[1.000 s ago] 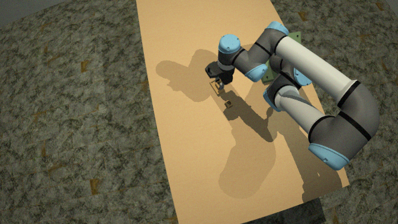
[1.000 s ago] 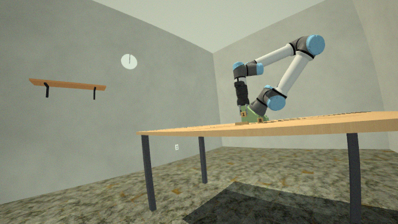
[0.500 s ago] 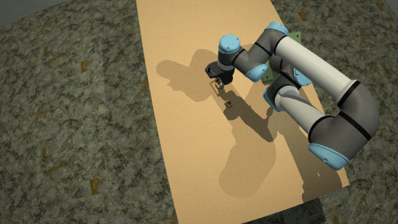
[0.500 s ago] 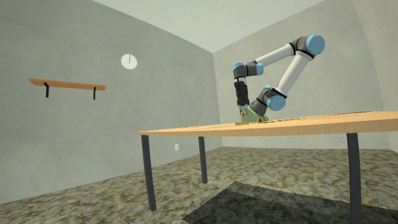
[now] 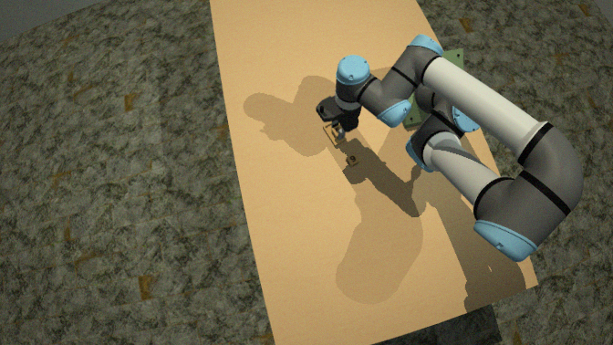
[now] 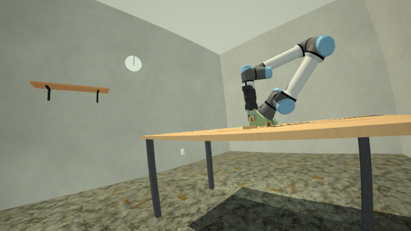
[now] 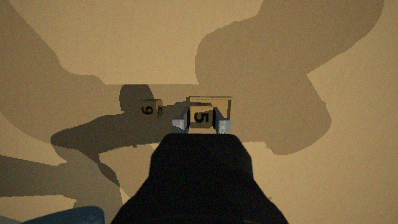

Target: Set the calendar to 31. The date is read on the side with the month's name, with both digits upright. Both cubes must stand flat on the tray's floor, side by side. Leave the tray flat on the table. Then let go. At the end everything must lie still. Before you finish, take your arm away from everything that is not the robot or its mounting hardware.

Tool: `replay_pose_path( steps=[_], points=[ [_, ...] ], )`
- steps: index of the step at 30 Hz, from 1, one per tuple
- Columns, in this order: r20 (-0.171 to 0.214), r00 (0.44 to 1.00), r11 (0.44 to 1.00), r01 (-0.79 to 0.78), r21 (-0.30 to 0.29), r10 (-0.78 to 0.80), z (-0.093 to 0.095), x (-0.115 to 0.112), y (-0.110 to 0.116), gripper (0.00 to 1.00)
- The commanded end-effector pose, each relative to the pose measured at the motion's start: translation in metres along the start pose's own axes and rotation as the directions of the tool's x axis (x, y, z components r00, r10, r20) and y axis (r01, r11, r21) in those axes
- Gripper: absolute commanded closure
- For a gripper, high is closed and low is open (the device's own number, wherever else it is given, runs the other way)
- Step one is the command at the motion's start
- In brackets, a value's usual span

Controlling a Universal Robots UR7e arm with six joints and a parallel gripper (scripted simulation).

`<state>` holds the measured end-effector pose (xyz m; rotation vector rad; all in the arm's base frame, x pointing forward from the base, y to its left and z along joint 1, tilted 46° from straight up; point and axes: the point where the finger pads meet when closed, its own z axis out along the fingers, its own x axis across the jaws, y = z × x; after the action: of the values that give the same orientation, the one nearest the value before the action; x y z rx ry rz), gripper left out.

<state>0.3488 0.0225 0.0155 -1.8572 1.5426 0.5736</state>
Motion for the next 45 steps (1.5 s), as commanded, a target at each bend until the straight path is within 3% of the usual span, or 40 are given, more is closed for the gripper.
replay_pose_path(
  steps=[1, 19, 45],
  points=[
    [0.003, 1.000, 1.000, -0.001, -0.001, 0.001, 0.008, -0.001, 0.001, 0.40],
    [0.003, 1.000, 1.000, -0.001, -0.001, 0.001, 0.018, -0.001, 0.001, 0.40],
    [0.000, 1.000, 1.000, 0.000, 0.000, 0.000, 0.018, 0.000, 0.000, 0.40]
  ],
)
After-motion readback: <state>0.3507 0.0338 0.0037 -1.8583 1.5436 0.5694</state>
